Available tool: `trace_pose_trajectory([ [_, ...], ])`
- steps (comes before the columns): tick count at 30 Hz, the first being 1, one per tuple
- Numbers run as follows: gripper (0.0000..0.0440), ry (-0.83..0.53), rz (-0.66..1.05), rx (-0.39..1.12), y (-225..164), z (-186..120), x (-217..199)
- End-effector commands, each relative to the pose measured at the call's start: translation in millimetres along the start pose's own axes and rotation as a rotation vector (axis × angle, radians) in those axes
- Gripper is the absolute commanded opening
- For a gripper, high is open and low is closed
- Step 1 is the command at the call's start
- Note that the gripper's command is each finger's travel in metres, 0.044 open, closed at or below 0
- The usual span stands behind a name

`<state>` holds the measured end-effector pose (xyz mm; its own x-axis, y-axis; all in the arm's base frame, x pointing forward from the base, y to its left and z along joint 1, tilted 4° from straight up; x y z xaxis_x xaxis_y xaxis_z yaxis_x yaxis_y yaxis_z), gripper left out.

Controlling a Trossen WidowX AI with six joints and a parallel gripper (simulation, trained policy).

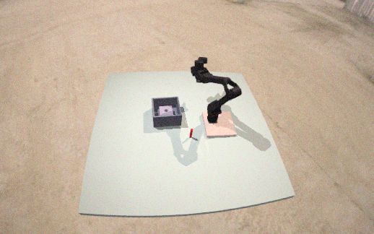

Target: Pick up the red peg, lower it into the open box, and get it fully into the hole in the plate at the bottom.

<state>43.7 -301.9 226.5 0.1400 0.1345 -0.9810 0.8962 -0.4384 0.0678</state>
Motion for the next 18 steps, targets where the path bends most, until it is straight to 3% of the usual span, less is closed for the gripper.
trace_pose_trajectory([
  [1, 0.0418, 0.005, 0.014, -0.012, 3, -1, 0],
  [3, 0.044, 0.026, 0.045, -0.045, 10, -6, 3],
  [18, 0.044, 0.349, 0.329, -0.309, 87, -86, 41],
])
Point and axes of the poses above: the point midway between the two fingers, 35 mm back from their tips, its own z axis out along the fingers, its own x axis across the jaws, y = z × x, the point moved 2 cm from there along -z, back along the fingers, and after that the axes turned 15 degrees about z, right-handed, at the moved point
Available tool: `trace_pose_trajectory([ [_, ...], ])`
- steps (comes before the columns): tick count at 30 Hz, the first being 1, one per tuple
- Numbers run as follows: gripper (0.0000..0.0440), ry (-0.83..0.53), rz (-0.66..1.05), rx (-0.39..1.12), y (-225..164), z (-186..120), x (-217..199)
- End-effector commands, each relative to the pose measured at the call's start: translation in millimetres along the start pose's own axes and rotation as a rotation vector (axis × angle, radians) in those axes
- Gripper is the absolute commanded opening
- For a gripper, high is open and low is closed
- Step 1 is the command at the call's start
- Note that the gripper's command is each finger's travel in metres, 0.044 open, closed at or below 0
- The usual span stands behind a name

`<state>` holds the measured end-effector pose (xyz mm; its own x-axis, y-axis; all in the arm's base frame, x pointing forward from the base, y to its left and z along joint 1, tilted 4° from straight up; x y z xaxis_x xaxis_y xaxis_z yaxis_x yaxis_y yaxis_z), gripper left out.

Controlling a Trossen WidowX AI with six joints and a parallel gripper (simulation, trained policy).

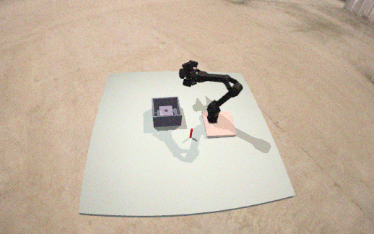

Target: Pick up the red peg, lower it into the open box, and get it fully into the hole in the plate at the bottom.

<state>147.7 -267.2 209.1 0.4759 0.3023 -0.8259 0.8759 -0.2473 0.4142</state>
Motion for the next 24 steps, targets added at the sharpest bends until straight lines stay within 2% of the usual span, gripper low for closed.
trace_pose_trajectory([
  [1, 0.044, 0.083, 0.061, -0.041, 15, -14, 17],
  [12, 0.044, 0.394, 0.233, -0.075, 42, -83, 80],
  [24, 0.044, 0.682, 0.352, 0.045, 31, -170, 132],
])
Point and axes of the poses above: the point midway between the two fingers, 35 mm back from their tips, its own z axis out along the fingers, its own x axis across the jaws, y = z × x, the point moved 2 cm from there along -z, back along the fingers, and after that the axes turned 15 degrees about z, right-handed, at the moved point
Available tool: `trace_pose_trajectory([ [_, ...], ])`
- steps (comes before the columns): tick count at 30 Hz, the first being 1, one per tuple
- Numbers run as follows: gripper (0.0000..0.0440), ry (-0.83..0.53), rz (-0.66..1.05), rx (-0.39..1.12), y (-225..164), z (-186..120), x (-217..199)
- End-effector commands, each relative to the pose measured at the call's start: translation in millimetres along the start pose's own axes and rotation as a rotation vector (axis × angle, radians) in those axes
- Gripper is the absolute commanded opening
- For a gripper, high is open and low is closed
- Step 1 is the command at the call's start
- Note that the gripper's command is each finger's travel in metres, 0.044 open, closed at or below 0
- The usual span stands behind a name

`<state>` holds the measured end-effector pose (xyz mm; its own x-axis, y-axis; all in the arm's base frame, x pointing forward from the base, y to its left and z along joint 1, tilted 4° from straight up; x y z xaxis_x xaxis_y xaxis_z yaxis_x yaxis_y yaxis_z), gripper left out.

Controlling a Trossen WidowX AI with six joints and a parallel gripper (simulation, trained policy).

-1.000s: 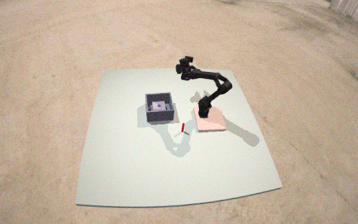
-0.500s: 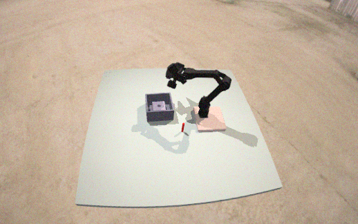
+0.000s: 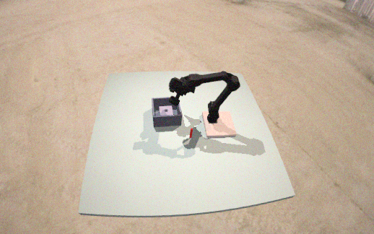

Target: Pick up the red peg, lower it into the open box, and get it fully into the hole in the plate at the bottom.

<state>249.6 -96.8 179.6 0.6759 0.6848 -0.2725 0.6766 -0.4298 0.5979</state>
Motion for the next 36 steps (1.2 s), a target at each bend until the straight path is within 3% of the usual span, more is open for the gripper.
trace_pose_trajectory([
  [1, 0.044, 0.059, 0.04, 0.047, -12, -13, 19],
  [11, 0.044, 0.156, 0.145, 0.244, -64, -53, 64],
  [22, 0.044, 0.14, 0.229, 0.454, -127, -87, 93],
  [36, 0.0439, 0.122, 0.26, 0.528, -190, -80, 121],
])
Point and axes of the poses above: the point midway between the two fingers, 35 mm back from their tips, its own z axis out along the fingers, its own x axis across the jaws, y = z × x, the point moved 2 cm from there along -z, back along the fingers, and after that the axes turned 15 degrees about z, right-handed, at the moved point
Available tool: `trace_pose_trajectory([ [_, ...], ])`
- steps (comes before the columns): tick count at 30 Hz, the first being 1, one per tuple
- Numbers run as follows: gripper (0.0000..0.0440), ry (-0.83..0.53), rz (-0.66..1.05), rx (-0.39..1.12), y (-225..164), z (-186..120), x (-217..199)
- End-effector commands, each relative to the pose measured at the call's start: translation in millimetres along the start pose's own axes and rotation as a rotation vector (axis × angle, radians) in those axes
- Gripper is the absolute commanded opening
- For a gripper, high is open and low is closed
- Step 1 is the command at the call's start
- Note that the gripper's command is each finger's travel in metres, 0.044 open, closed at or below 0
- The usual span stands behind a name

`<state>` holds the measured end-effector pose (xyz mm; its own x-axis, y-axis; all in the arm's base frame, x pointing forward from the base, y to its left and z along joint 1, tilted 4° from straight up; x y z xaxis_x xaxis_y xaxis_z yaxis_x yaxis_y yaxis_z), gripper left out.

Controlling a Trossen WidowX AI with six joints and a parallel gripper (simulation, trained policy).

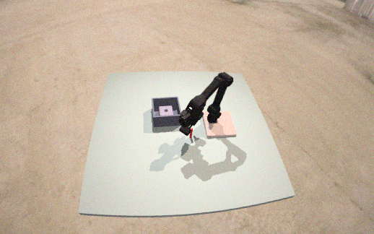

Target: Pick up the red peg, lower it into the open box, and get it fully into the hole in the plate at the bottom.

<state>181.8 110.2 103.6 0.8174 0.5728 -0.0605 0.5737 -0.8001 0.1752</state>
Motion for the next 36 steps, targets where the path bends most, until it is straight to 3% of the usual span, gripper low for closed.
trace_pose_trajectory([
  [1, 0.0438, 0.002, 0.008, 0.005, -9, 13, 2],
  [9, 0.0414, 0.024, -0.006, -0.01, -18, 43, 6],
  [22, 0.0083, -0.053, -0.006, 0.009, -22, 66, 2],
  [26, 0.0008, -0.082, -0.007, 0.006, -22, 67, 1],
  [36, 0.0, -0.05, 0.004, -0.096, 8, 26, 5],
])
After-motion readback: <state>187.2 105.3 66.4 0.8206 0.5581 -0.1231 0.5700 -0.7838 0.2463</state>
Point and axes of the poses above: the point midway between the two fingers, 35 mm back from their tips, its own z axis out along the fingers, its own x axis across the jaws, y = z × x, the point moved 2 cm from there along -z, back along the fingers, and after that the axes turned 15 degrees about z, right-handed, at the moved point
